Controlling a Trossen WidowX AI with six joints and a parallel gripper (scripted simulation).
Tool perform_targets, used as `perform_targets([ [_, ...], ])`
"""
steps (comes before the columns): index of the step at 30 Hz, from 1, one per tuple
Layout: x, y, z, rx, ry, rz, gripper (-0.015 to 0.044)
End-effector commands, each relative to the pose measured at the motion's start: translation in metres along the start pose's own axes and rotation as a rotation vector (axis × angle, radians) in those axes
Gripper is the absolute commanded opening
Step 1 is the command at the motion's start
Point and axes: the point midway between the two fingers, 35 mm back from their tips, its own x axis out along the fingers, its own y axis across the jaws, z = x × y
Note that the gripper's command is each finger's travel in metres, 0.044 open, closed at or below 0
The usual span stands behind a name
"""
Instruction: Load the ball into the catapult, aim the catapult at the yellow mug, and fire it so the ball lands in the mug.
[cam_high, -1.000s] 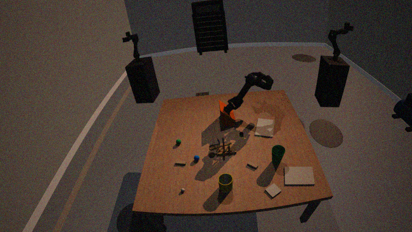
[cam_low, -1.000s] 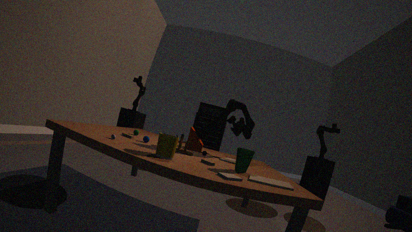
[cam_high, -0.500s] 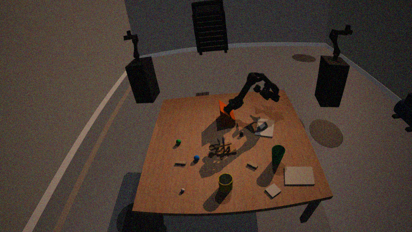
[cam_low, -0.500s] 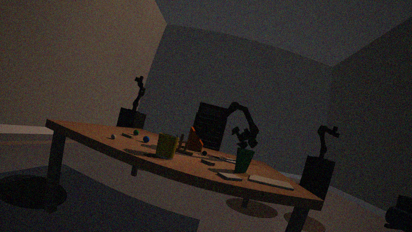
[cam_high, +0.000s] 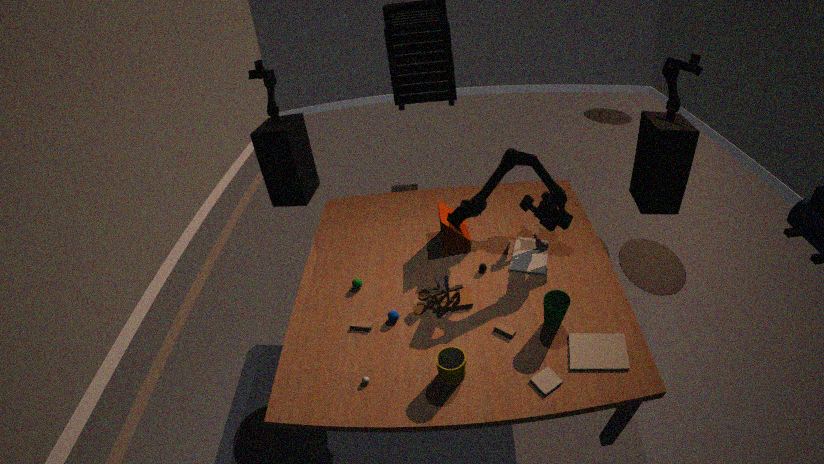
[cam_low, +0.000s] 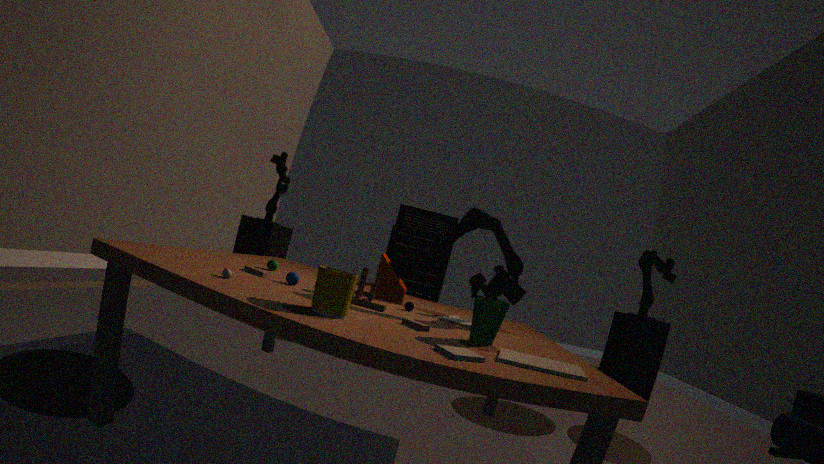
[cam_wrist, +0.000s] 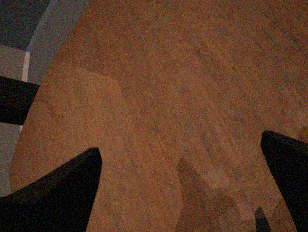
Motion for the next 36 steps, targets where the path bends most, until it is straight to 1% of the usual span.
perform_targets([
  [1, -0.027, -0.025, -0.028, 0.042, 0.044, -0.110, 0.0440],
  [8, -0.083, -0.053, -0.095, 0.176, 0.114, -0.284, 0.0440],
  [14, -0.126, -0.053, -0.147, 0.349, 0.138, -0.401, 0.0440],
  [19, -0.157, -0.045, -0.194, 0.425, 0.169, -0.469, 0.0440],
  [23, -0.195, -0.018, -0.252, 0.520, 0.203, -0.551, 0.0440],
  [28, -0.234, 0.036, -0.319, 0.638, 0.233, -0.649, 0.0440],
  [36, -0.262, 0.149, -0.393, 0.818, 0.235, -0.791, 0.0440],
])
